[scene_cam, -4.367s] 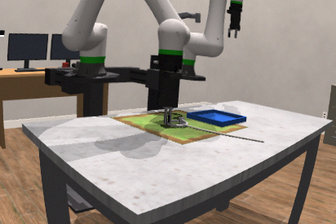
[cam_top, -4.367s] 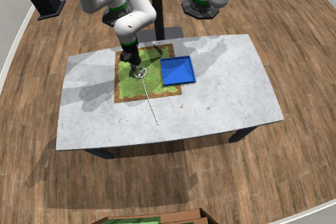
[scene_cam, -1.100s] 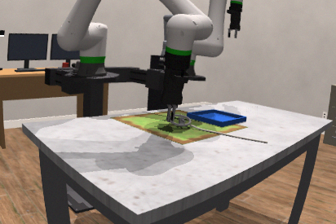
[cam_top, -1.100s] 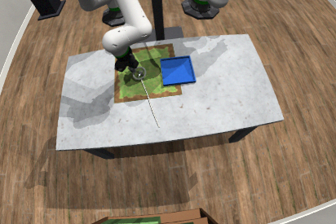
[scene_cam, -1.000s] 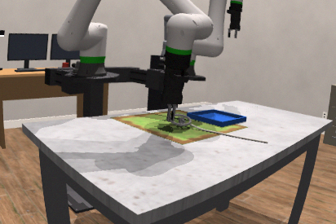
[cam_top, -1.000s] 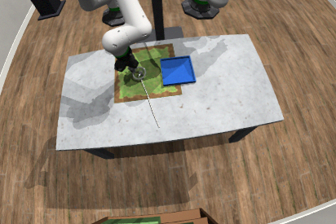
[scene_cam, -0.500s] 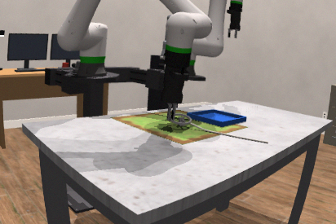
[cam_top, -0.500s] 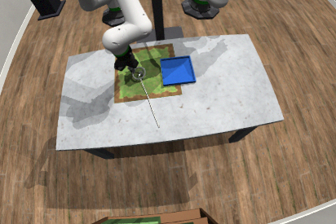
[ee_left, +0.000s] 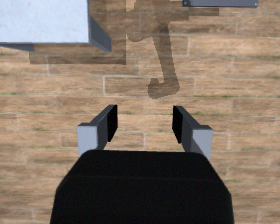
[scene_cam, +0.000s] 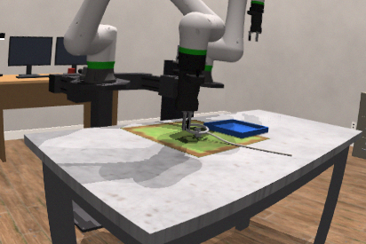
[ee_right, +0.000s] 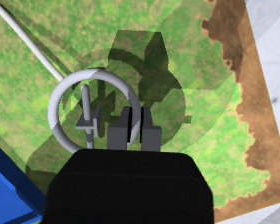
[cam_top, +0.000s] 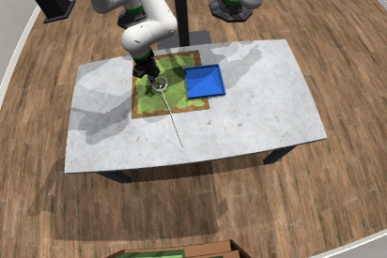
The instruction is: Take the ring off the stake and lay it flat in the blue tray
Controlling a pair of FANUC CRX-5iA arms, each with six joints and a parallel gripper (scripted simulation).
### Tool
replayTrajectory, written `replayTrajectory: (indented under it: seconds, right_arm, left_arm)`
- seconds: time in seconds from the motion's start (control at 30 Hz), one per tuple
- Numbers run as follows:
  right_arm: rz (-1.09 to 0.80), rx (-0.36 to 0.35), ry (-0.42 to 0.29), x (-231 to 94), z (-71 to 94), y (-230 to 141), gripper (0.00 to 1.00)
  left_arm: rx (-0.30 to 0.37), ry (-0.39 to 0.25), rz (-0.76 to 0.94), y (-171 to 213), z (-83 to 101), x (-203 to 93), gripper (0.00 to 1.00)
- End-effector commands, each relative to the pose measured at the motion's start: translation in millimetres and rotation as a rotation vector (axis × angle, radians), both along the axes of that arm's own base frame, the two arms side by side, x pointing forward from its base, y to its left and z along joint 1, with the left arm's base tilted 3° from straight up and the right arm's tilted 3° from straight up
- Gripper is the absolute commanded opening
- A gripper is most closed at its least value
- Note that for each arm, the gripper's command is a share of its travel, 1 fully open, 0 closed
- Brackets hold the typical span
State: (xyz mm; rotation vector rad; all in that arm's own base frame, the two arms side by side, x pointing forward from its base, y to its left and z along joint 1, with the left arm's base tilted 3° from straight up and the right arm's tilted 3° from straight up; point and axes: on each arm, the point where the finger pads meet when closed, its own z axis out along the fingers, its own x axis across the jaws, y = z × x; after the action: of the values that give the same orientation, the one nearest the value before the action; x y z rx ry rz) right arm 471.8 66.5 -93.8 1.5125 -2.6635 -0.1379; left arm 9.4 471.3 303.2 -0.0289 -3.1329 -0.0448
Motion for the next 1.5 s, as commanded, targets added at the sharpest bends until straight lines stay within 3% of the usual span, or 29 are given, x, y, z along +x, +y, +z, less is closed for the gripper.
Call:
replayTrajectory:
  seconds: [0.0,0.3,1.47]
  right_arm:
    - [0.0,-0.008,-0.015,1,1.1,0,0.0]
    - [0.003,-0.055,-0.095,-1,3.8,1,0.0]
    - [0.003,-0.052,-0.09,-1,23.4,2,0.0]
  left_arm:
    - [0.002,0.0,0.0,0,0.9,0,1.0]
    - [0.002,0.0,0.0,0,0.9,0,1.0]
    - [0.002,0.0,0.0,0,0.9,0,1.0]
